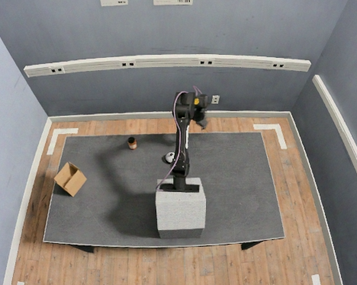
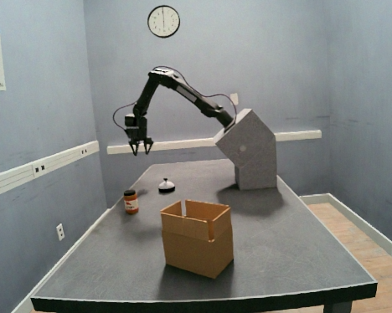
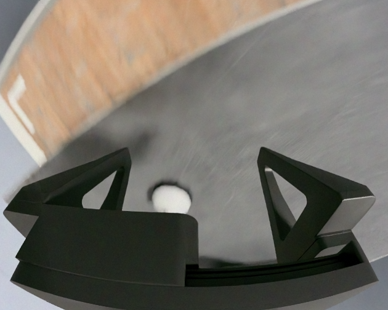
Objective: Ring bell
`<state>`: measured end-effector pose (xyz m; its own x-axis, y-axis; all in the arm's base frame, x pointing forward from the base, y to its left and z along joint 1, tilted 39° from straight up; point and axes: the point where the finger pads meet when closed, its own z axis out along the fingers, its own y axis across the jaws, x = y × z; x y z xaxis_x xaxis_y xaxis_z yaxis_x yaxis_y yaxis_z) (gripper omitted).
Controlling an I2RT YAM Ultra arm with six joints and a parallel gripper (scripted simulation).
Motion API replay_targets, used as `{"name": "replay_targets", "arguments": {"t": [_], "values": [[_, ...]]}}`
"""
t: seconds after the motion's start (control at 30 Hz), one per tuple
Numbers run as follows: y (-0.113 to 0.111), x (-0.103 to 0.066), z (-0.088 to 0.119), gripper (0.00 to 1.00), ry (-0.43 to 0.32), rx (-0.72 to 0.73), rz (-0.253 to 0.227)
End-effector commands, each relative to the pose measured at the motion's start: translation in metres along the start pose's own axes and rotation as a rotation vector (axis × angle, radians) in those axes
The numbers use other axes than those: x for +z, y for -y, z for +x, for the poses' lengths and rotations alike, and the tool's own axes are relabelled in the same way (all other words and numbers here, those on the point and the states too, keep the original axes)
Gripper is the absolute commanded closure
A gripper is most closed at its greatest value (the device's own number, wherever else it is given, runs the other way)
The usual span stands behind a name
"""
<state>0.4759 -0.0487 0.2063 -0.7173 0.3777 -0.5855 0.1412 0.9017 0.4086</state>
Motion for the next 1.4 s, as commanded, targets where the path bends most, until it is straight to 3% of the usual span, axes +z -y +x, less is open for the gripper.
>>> {"name": "replay_targets", "arguments": {"t": [0.0, 0.17, 0.27, 0.4, 0.53, 0.7, 1.03, 1.07, 1.37], "values": [[-0.017, 0.003, 0.018, 0.00, 0.074, -0.114, 0.069], [-0.051, 0.019, 0.104, 0.00, 0.000, -0.283, 0.095], [-0.051, 0.019, 0.104, 0.00, 0.000, -0.283, 0.095], [-0.062, 0.022, 0.159, 0.00, -0.036, -0.396, 0.110], [-0.064, 0.022, 0.192, 0.00, -0.054, -0.468, 0.119], [-0.065, 0.021, 0.206, 0.00, -0.060, -0.499, 0.122], [-0.066, 0.025, 0.200, 0.00, -0.058, -0.496, 0.125], [-0.066, 0.025, 0.200, 1.00, -0.058, -0.496, 0.125], [-0.067, 0.025, 0.200, 1.00, -0.059, -0.495, 0.123]]}}
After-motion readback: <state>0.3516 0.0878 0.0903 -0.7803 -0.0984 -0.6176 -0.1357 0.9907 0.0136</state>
